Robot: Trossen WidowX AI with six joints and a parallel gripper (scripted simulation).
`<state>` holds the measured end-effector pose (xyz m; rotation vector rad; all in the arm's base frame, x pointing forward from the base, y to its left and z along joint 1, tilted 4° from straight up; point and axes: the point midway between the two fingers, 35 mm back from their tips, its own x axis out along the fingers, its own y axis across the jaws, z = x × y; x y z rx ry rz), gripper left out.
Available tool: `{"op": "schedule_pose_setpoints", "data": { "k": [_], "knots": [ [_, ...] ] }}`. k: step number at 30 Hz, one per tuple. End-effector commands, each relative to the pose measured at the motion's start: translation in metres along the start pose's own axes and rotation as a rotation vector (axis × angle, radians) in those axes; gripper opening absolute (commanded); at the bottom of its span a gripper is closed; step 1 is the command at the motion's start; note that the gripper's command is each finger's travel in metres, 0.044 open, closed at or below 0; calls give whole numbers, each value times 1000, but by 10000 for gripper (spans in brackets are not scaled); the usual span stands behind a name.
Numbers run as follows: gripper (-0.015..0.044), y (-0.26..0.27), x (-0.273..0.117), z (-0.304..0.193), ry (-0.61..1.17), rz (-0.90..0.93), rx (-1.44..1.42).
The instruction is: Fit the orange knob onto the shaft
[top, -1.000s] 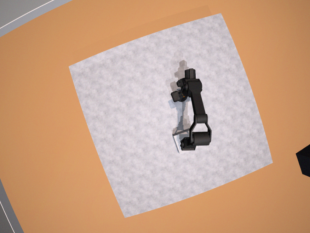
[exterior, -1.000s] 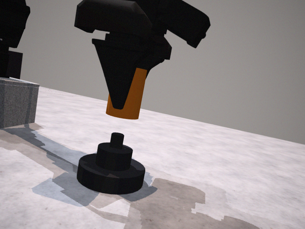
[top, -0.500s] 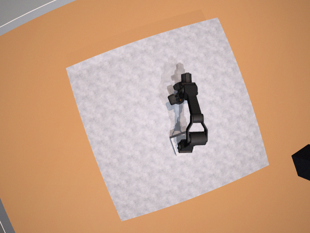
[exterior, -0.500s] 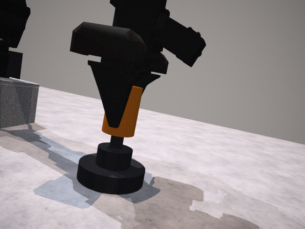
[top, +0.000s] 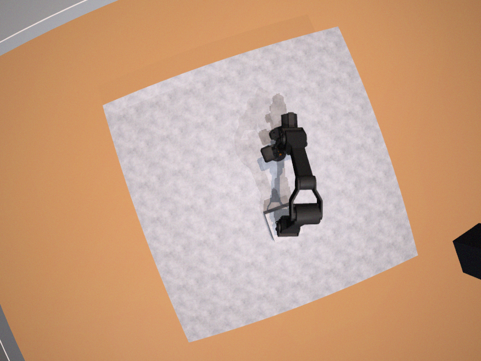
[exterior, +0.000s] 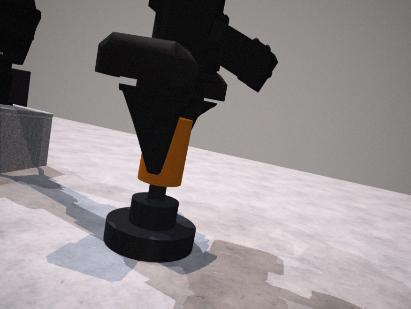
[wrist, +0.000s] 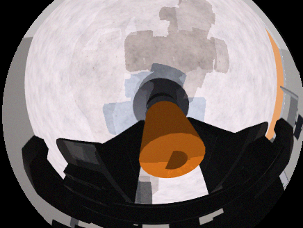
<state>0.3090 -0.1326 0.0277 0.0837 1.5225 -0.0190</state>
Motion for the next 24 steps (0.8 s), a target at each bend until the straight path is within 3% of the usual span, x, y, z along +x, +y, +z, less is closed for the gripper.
{"op": "schedule_pose_setpoints", "data": {
  "k": [1, 16, 24],
  "knots": [
    [0, 1, 0, 0, -1, 5, 3],
    [0, 0, -4, -1, -1, 4, -6],
    [0, 0, -5, 1, -2, 4, -207]
  ]
}}
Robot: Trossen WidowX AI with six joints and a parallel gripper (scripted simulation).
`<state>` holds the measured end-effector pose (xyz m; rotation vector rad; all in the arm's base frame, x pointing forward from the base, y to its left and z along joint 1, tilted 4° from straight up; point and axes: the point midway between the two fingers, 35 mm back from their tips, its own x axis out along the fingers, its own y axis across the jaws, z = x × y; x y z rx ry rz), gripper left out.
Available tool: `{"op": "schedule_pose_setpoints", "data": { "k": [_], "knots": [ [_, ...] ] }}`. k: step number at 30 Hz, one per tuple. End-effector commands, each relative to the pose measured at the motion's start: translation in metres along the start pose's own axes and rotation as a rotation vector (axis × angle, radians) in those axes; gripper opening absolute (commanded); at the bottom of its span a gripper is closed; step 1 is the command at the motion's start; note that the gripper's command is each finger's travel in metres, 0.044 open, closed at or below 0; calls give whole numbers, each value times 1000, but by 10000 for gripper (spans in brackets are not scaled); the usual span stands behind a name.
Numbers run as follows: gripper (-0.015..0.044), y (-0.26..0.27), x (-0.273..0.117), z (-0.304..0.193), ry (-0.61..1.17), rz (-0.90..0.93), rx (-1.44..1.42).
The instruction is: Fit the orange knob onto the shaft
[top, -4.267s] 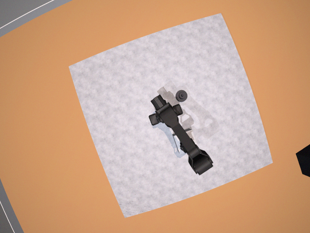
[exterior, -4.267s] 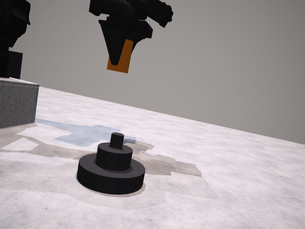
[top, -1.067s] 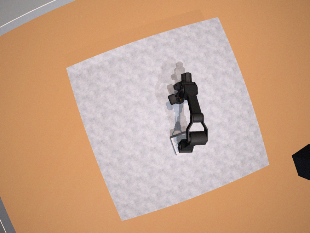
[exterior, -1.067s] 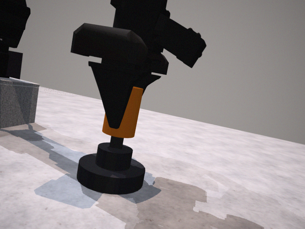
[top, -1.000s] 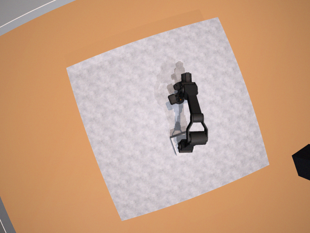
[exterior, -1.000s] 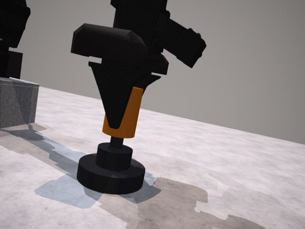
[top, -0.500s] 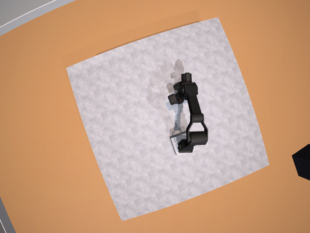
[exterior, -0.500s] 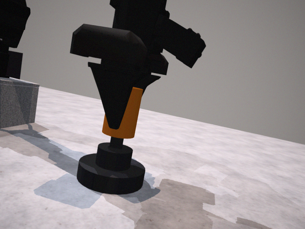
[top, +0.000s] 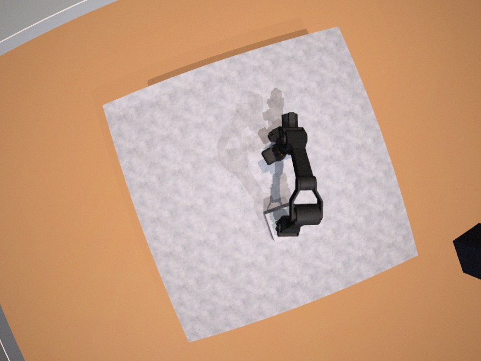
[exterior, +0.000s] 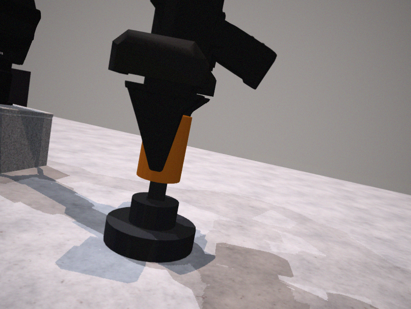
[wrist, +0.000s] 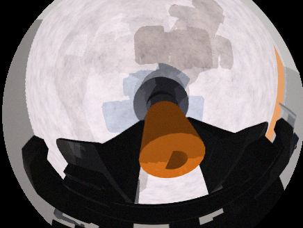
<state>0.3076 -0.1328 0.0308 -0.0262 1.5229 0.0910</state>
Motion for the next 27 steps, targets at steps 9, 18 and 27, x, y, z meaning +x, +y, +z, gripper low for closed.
{"op": "schedule_pose_setpoints", "data": {
  "k": [9, 18, 27],
  "knots": [
    [0, 0, 0, 2, -5, 0, -66],
    [0, 0, 3, 0, -5, 0, -66],
    [0, 0, -1, 2, -5, 0, -265]
  ]
}}
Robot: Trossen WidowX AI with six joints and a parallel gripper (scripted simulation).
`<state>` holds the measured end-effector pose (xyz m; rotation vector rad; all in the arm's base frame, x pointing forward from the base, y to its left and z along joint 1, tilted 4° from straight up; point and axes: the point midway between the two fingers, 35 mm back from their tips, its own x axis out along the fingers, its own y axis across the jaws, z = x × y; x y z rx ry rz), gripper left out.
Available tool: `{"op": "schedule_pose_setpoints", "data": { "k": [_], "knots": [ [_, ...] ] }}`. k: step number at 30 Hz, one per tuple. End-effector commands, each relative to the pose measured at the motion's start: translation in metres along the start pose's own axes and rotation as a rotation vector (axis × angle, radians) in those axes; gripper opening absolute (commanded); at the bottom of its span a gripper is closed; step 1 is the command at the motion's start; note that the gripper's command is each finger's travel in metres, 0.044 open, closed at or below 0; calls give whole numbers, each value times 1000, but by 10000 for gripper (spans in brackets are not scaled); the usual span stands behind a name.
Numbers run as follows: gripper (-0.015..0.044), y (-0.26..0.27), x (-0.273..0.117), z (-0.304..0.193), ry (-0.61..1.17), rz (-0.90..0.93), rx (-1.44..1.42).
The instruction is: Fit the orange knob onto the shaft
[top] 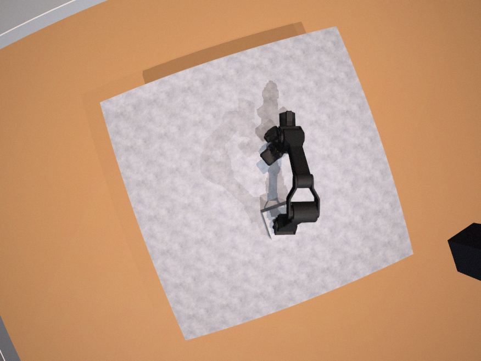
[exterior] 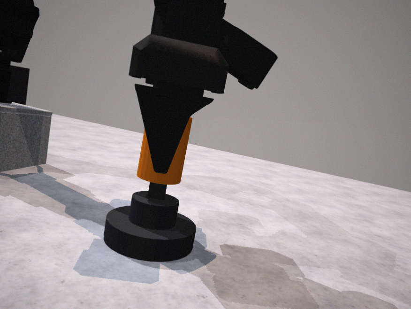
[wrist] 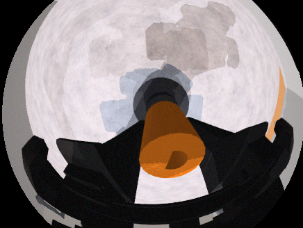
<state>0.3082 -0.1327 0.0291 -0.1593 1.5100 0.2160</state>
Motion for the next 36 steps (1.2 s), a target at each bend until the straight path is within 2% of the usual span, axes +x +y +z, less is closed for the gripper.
{"op": "schedule_pose_setpoints", "data": {
  "k": [1, 22, 29, 36],
  "knots": [
    [0, 0, -3, 2, -3, 1, -109],
    [0, 0, 1, 1, -3, 1, -109],
    [0, 0, -3, 0, -3, 1, -308],
    [0, 0, 0, 1, -3, 1, -319]
  ]
}}
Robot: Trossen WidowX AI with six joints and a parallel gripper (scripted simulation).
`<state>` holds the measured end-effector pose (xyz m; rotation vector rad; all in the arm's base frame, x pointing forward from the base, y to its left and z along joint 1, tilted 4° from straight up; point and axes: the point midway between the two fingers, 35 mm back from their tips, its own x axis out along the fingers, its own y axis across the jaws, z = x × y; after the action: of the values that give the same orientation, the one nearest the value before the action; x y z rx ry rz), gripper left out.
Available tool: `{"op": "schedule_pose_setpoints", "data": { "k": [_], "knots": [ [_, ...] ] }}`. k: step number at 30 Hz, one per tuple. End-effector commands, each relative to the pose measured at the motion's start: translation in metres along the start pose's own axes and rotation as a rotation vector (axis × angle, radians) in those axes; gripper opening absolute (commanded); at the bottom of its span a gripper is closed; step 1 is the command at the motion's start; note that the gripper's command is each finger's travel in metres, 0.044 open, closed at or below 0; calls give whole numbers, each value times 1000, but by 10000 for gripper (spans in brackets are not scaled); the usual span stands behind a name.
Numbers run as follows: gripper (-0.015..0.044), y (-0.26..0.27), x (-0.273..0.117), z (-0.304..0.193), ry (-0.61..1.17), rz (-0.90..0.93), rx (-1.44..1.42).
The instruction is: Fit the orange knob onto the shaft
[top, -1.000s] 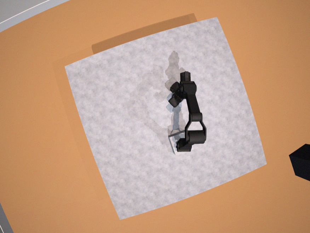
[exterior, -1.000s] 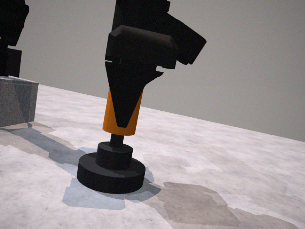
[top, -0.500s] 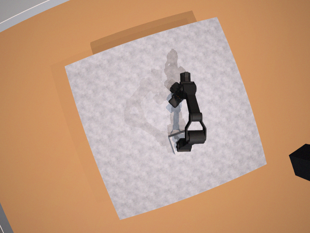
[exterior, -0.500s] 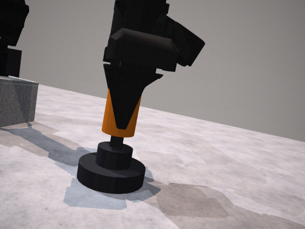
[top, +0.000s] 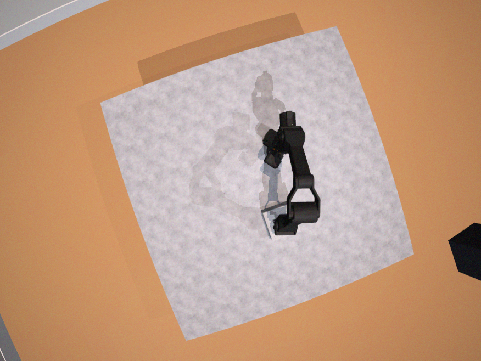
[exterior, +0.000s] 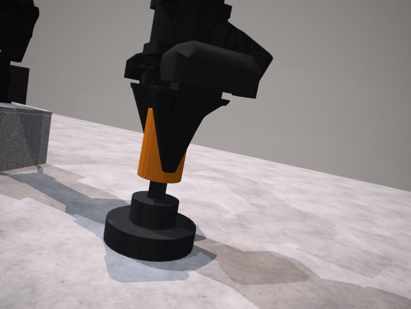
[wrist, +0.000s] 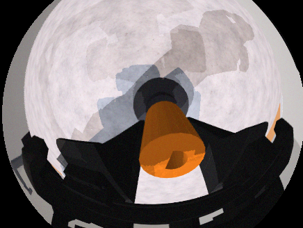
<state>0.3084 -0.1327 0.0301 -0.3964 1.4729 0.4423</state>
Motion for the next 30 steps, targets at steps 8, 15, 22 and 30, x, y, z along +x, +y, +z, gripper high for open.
{"op": "schedule_pose_setpoints", "data": {
  "k": [8, 15, 22, 30],
  "knots": [
    [0, 0, 2, 0, -4, -1, -20],
    [0, 0, 2, 0, -4, -1, -20],
    [0, 0, -2, 0, -4, -1, -219],
    [0, 0, 1, 1, -4, -1, -230]
  ]
}}
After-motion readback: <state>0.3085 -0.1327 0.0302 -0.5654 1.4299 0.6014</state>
